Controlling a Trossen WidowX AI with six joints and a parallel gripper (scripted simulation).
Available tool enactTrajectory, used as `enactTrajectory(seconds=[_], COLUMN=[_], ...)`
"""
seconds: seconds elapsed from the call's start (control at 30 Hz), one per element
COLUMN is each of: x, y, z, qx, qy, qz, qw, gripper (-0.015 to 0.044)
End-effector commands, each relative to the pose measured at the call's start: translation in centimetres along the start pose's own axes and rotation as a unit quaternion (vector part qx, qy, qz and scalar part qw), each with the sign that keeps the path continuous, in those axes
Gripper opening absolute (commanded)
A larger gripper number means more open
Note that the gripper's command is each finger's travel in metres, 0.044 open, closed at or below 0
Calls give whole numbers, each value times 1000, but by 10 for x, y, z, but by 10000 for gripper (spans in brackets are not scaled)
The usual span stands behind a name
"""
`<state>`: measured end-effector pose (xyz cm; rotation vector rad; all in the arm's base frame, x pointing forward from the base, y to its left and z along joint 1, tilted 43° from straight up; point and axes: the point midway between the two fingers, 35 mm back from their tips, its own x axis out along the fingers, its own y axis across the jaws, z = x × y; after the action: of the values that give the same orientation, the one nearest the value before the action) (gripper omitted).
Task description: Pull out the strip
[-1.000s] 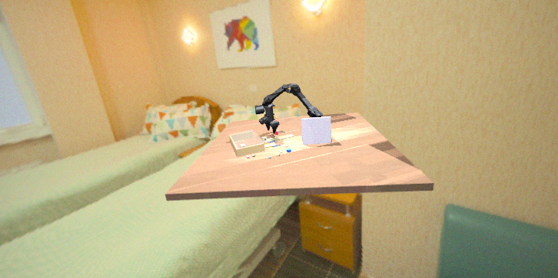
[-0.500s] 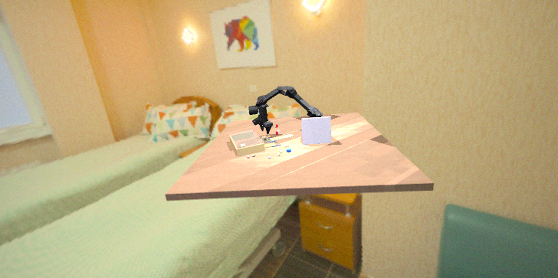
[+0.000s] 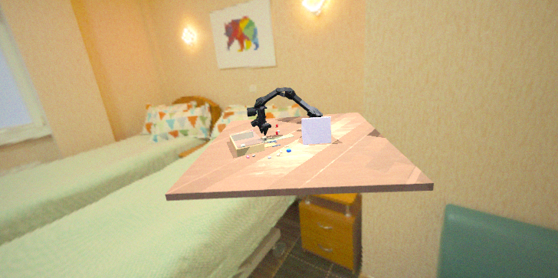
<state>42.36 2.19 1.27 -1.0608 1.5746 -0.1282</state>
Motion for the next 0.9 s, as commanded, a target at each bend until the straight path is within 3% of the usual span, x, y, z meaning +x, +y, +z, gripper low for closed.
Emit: enactTrajectory(seconds=[0.0, 0.87], x=[10, 44], y=[4, 4], z=[0, -1], qx=[-7, -7], qy=[3, 4], qz=[1, 0], qw=[1000, 1000], gripper=[250, 250])
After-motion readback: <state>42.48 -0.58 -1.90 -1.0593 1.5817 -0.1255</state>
